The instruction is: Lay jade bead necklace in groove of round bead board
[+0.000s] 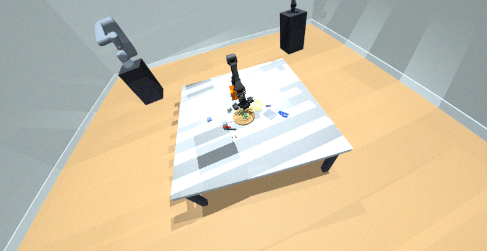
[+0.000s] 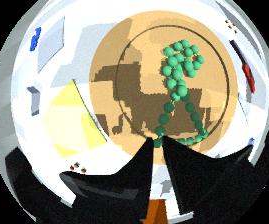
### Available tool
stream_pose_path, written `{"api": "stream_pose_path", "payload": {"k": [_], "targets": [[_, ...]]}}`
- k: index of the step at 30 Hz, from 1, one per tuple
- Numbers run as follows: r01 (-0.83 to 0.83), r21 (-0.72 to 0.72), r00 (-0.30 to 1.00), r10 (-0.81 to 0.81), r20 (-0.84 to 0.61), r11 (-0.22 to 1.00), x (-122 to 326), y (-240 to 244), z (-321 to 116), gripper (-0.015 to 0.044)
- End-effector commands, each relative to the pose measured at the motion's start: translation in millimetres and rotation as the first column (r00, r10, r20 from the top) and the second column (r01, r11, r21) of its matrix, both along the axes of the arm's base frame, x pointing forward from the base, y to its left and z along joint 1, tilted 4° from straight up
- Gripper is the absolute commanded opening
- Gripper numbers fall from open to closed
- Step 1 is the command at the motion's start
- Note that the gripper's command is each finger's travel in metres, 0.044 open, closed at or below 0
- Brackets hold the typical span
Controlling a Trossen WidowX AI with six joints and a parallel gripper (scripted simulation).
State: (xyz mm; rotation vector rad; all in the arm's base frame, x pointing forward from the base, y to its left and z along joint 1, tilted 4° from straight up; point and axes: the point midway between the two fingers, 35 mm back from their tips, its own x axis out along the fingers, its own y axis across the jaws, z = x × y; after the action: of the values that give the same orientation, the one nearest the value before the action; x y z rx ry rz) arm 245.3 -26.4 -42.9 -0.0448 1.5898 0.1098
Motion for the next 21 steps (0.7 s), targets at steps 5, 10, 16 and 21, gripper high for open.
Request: {"api": "stream_pose_path", "payload": {"k": [5, 10, 16, 21], "targets": [[0.005, 0.004, 1.0, -0.005, -0.004, 1.0, -2.7, 1.5, -8.3, 0.0], [0.005, 0.004, 1.0, -0.005, -0.004, 1.0, -2.7, 1.5, -8.6, 0.0], [0.005, 0.004, 1.0, -0.005, -0.004, 1.0, -2.7, 1.5, -8.6, 0.0], [0.0, -0.001, 1.0, 0.0, 0.007, 1.0, 0.3, 0.5, -6.1, 0.0026]]}}
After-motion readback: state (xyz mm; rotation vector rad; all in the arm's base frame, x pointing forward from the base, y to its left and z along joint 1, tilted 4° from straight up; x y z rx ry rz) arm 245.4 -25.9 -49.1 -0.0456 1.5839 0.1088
